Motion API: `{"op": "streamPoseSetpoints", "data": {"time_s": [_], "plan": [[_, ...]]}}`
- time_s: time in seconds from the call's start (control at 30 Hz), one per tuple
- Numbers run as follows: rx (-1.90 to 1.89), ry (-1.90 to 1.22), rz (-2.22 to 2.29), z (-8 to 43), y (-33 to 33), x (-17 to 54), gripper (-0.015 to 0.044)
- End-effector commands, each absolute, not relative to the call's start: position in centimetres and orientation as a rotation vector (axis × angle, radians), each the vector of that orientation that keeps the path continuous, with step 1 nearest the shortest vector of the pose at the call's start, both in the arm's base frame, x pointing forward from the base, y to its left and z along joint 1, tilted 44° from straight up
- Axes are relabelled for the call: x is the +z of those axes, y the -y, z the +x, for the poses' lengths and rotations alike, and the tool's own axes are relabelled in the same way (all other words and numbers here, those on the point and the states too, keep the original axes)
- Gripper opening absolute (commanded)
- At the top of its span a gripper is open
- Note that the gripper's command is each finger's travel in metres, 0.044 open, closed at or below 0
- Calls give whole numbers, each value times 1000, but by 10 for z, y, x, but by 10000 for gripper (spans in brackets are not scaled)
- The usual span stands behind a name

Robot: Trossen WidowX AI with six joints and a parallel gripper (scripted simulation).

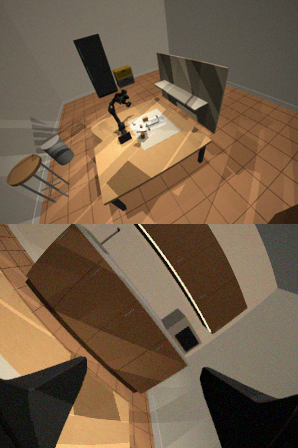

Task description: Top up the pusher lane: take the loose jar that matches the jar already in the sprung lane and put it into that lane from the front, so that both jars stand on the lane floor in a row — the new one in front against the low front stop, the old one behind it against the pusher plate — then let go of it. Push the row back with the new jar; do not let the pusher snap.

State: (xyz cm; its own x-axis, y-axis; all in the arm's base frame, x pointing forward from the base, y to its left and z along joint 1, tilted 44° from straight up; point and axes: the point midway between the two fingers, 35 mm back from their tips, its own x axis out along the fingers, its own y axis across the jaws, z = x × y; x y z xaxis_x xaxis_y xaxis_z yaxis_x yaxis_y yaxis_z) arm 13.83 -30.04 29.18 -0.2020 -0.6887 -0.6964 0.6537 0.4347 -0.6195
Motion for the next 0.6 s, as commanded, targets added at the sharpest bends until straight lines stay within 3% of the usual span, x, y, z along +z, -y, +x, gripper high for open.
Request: {"op": "streamPoseSetpoints", "data": {"time_s": [0.0,0.27,0.57], "plan": [[-1204,-1295,-34,140,300,290,426],[-672,-1408,69,213,248,201,440],[-38,-1493,267,263,138,117,440]]}}
